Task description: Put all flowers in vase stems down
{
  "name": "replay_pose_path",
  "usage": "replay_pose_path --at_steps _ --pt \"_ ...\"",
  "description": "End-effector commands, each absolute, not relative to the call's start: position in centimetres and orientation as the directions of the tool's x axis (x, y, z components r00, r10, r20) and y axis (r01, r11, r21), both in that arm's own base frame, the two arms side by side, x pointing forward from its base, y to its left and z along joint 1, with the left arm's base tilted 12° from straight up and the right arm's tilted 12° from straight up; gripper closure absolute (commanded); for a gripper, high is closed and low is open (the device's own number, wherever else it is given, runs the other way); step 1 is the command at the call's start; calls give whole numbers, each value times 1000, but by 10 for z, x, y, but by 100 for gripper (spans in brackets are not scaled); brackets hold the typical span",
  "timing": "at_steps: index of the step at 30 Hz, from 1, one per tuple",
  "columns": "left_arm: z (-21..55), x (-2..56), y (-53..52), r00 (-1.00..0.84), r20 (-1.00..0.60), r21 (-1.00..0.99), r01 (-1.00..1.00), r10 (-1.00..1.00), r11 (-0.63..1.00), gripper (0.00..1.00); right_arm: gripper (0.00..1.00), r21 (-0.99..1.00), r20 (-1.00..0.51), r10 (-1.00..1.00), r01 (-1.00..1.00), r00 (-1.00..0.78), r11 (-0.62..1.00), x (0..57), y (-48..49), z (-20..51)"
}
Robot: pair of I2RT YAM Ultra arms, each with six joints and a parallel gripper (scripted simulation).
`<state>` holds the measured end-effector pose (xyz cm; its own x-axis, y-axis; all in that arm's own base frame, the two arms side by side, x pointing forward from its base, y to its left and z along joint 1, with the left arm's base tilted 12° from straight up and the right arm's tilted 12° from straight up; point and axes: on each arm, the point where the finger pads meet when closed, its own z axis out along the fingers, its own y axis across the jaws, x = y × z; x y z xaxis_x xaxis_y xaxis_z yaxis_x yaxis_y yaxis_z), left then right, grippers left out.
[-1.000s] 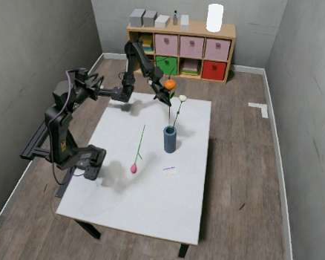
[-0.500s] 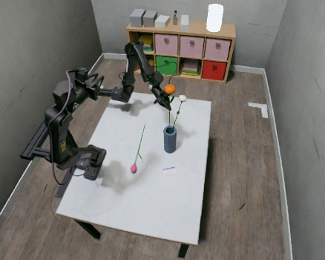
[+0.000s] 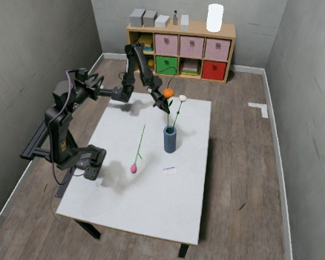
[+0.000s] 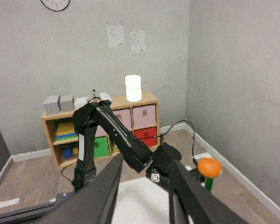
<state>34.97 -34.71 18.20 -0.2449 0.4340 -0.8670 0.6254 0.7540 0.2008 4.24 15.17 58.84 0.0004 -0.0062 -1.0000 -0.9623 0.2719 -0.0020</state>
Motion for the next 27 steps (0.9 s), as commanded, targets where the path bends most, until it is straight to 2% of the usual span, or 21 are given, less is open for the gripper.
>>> replay_pose_path --at_steps 1,27 --pt "176 348 -350 -221 -876 201 639 428 742 100 70 5 -1000 8 -963 -3 270 42 154 595" --pt "109 363 -340 -229 -874 201 633 429 747 100 70 5 -1000 8 -963 -3 270 42 154 595"
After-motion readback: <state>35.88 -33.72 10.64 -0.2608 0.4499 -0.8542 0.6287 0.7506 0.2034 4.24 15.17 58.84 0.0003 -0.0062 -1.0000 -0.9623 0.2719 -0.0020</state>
